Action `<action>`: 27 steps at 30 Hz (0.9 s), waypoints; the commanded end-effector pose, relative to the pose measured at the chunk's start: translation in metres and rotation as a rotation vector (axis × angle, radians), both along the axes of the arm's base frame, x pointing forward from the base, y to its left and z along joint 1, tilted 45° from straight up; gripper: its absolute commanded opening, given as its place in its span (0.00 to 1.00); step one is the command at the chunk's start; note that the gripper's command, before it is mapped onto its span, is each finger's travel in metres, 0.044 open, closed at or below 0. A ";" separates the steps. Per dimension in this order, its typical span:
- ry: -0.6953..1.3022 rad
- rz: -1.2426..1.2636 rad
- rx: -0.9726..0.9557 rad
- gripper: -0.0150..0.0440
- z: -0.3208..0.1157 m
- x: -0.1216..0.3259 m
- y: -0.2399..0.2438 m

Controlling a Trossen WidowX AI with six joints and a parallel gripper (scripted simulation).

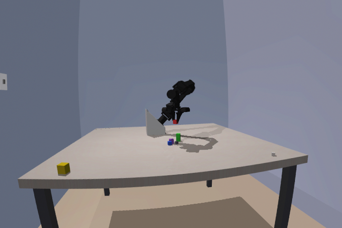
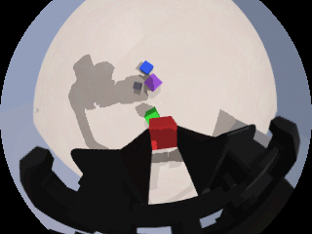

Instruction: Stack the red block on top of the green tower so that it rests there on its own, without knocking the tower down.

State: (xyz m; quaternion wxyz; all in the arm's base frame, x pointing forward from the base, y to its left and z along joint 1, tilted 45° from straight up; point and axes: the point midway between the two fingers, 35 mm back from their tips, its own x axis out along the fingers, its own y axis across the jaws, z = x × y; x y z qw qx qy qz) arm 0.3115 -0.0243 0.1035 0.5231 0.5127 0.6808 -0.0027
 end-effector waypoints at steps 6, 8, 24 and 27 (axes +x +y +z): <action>0.003 0.000 0.008 0.25 -0.001 -0.005 0.020; 0.003 0.000 0.008 0.25 -0.007 -0.004 0.027; 0.002 0.000 0.010 0.25 -0.037 0.000 0.060; 0.002 0.000 0.010 0.25 -0.038 0.000 0.060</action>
